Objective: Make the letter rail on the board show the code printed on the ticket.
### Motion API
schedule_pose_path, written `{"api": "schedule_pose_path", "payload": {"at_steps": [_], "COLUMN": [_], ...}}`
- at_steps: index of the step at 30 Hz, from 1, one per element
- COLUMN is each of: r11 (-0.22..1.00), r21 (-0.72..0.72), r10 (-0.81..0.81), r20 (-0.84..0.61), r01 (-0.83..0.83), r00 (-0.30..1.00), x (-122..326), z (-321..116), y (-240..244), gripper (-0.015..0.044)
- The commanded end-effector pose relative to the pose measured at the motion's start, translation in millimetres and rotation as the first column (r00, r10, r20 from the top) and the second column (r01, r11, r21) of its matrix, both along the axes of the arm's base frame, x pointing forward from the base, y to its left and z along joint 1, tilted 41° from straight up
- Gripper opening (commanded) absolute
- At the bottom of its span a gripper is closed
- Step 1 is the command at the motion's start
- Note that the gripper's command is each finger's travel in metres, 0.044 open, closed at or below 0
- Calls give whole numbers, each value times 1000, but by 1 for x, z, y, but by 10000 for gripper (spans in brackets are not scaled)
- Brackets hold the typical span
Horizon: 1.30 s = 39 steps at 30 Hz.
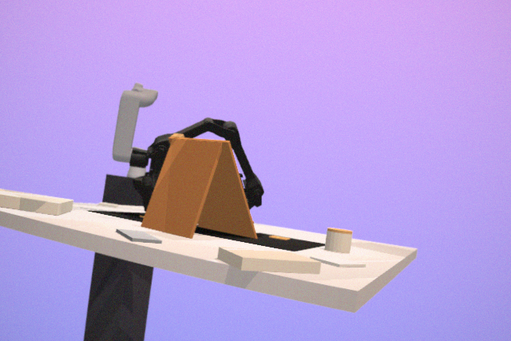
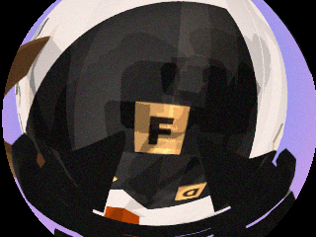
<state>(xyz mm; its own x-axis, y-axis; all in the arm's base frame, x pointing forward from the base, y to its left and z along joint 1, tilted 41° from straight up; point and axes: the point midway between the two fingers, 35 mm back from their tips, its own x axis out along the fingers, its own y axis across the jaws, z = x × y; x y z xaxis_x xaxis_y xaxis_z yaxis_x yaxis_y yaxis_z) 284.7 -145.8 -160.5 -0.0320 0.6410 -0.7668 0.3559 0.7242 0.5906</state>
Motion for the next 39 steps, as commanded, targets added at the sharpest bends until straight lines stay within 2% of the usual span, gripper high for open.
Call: {"api": "schedule_pose_path", "payload": {"at_steps": [1, 39], "r11": [1000, 1000], "r21": [4, 4], "r10": [-6, -6], "r20": [-3, -3], "r01": [6, 6], "r00": [1000, 1000], "x": [0, -1], "z": [-2, -14], "y": [3, 13], "gripper": [340, 340]}}
